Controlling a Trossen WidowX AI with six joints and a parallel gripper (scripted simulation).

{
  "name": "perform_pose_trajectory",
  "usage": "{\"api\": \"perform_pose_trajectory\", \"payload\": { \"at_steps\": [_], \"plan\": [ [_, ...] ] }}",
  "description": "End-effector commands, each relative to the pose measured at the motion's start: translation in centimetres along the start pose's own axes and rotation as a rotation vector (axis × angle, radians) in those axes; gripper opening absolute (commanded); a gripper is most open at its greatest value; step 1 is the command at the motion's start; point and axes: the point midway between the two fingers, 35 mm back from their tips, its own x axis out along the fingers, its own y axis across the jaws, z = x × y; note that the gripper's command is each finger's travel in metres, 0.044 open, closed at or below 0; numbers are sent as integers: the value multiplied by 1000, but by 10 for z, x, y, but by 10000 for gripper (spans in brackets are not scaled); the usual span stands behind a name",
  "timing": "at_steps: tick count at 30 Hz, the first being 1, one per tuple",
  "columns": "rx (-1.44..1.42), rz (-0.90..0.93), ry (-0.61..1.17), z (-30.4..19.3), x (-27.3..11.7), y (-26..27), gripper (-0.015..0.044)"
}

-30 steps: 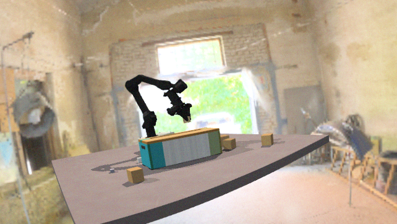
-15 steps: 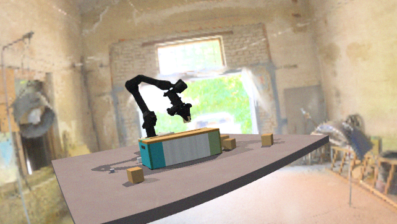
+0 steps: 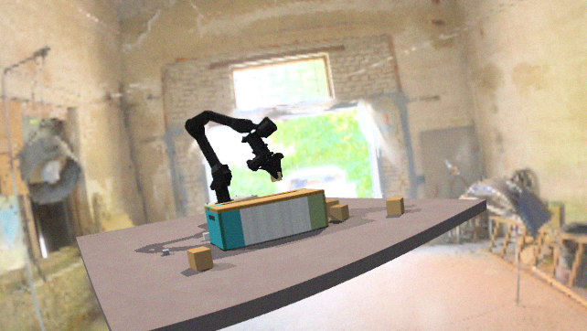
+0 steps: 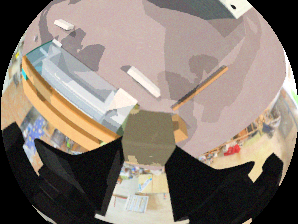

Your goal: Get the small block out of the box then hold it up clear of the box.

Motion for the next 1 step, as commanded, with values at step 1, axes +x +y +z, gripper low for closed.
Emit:
{"api": "perform_pose_trajectory", "payload": {
  "at_steps": [1],
  "plan": [
    [-4,-4,-3,1,0,-1,0]
  ]
}}
